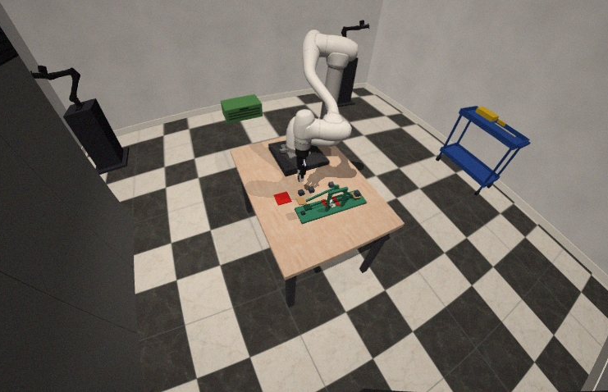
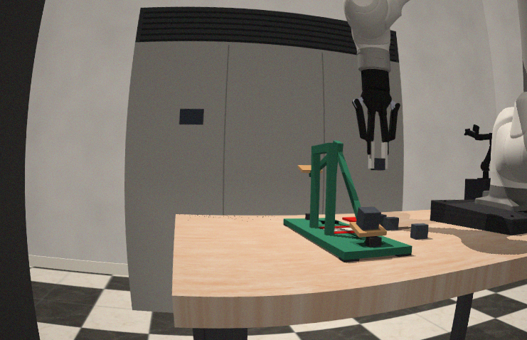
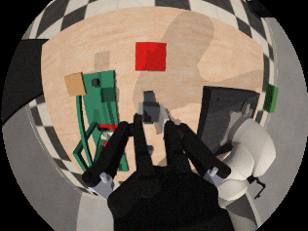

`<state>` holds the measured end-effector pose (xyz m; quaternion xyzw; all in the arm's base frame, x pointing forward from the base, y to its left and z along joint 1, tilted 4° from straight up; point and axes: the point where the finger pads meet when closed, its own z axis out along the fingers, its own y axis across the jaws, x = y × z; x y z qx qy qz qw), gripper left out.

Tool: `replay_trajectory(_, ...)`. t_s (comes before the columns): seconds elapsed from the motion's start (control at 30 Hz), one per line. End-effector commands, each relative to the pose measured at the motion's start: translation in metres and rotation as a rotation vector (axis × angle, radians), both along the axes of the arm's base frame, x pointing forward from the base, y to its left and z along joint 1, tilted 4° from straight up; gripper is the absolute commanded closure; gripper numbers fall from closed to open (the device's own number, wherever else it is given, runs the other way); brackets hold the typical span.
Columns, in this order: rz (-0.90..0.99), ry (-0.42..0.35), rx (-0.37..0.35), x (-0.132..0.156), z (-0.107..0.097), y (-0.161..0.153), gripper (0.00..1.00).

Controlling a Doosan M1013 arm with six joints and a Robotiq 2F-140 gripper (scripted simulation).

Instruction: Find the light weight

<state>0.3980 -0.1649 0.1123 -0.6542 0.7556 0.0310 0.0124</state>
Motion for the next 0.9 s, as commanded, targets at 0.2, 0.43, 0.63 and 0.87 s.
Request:
replay_trajectory(0.2,-0.004,-0.001,0.000,0.007,-0.045,0.119,0.76)
replay_trajectory(0.43,-0.004,0.000,0.000,0.000,-0.060,0.160,0.76)
replay_trajectory(0.63,-0.004,0.000,0.000,0.000,-0.060,0.160,0.76)
replay_trajectory(0.87,-0.004,0.000,0.000,0.000,-0.060,0.160,0.76)
